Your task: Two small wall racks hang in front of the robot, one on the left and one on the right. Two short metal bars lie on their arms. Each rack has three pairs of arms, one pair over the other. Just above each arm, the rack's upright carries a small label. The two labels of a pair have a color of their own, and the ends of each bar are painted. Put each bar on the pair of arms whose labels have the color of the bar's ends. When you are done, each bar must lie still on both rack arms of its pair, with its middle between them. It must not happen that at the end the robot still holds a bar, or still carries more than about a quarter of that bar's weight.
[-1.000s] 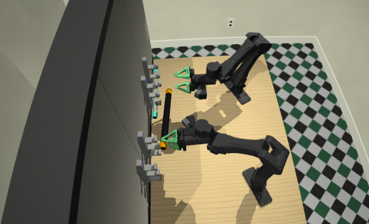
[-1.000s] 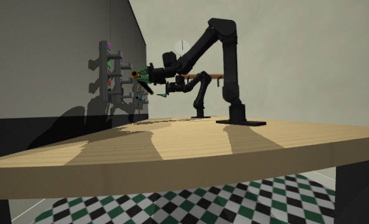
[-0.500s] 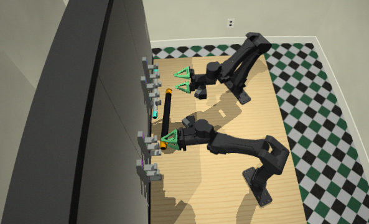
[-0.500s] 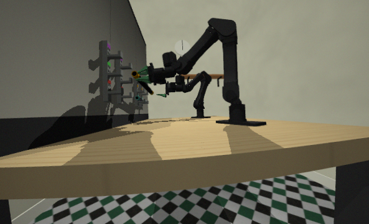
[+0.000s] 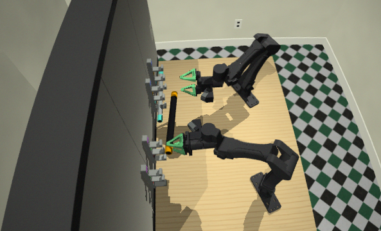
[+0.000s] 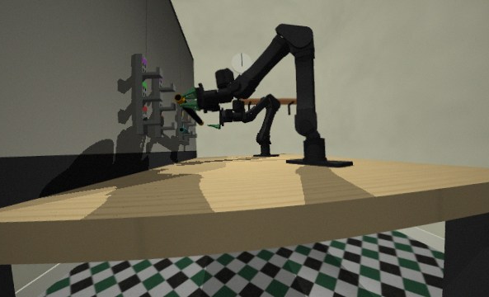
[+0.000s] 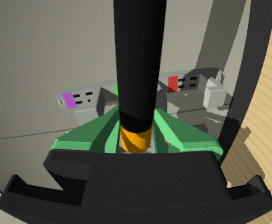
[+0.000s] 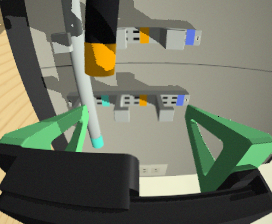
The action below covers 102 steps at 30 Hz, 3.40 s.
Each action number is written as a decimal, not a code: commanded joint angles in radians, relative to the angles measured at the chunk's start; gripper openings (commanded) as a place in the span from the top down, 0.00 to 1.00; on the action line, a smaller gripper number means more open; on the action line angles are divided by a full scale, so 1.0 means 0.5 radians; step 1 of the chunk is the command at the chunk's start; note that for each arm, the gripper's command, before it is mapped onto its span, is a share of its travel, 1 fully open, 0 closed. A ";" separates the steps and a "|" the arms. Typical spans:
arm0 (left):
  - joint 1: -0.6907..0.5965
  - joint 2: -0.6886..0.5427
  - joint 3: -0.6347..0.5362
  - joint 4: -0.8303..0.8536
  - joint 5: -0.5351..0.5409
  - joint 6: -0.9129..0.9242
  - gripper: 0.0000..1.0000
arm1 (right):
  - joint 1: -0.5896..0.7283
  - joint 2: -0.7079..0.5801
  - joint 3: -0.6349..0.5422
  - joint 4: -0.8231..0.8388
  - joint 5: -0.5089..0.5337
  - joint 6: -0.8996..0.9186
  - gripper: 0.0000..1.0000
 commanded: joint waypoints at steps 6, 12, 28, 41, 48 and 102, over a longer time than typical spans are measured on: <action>-0.003 -0.058 -0.003 0.197 -0.007 -0.089 1.00 | -0.025 0.022 -0.030 0.028 0.013 0.000 0.00; -0.003 -0.062 -0.017 0.207 -0.007 -0.088 1.00 | -0.025 0.022 -0.030 0.028 0.013 0.000 0.00; -0.003 -0.078 -0.052 0.227 -0.006 -0.088 1.00 | -0.010 0.030 -0.033 0.039 0.027 -0.001 0.00; -0.003 -0.094 -0.022 0.185 -0.006 -0.085 1.00 | 0.081 0.092 -0.049 0.116 0.118 -0.001 0.00; -0.002 -0.102 -0.010 0.168 -0.006 -0.085 1.00 | 0.117 0.135 -0.074 0.184 0.154 0.000 0.00; -0.004 -0.166 0.084 0.009 -0.006 -0.084 1.00 | 0.438 0.414 -0.070 0.460 0.475 0.000 0.00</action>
